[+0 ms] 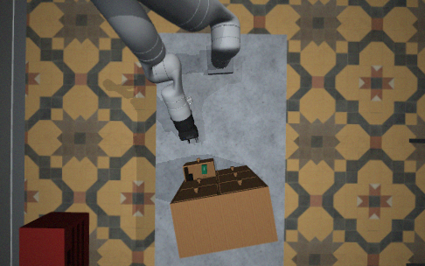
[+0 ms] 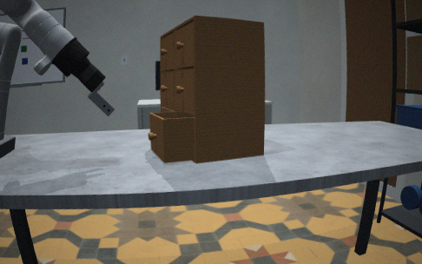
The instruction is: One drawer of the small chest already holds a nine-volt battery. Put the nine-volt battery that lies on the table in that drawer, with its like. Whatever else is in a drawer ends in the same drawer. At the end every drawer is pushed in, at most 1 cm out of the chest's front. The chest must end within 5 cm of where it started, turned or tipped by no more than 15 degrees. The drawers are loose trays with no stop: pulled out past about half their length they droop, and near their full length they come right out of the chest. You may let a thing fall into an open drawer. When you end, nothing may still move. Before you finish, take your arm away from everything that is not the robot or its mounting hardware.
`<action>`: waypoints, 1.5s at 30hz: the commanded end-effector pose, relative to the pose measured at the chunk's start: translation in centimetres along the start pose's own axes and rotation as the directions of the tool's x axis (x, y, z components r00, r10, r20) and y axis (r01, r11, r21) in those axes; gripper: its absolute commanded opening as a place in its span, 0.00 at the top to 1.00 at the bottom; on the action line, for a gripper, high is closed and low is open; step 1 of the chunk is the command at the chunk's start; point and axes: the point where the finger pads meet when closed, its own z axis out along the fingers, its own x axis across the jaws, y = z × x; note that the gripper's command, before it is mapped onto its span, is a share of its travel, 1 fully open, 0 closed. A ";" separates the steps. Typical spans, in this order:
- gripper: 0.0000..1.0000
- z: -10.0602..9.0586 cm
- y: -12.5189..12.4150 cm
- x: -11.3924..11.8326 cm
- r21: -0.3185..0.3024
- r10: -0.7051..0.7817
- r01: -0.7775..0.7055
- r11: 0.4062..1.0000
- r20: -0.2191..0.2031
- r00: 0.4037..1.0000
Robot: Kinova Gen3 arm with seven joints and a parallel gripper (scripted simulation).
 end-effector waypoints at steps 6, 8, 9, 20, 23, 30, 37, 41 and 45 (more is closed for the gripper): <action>0.33 -0.1 0.0 -0.1 -0.004 0.003 -0.003 1.000 0.009 1.000; 0.33 -0.1 0.0 -0.1 -0.004 0.003 -0.003 1.000 0.009 1.000; 0.33 -0.1 0.0 -0.1 -0.004 0.003 -0.003 1.000 0.009 1.000; 0.33 0.4 -0.1 -0.1 -0.003 0.009 -0.009 1.000 0.009 1.000; 0.33 0.8 -0.1 -0.1 -0.002 0.009 -0.009 1.000 0.009 1.000; 0.33 2.1 -0.1 -0.1 -0.002 0.009 -0.009 1.000 0.009 1.000; 0.33 3.5 -0.1 -0.1 -0.003 0.009 -0.009 1.000 0.009 1.000; 0.33 4.8 -0.1 -0.1 -0.003 0.009 -0.009 1.000 0.009 1.000; 0.33 6.2 -0.2 -0.2 -0.004 0.009 -0.009 1.000 0.009 1.000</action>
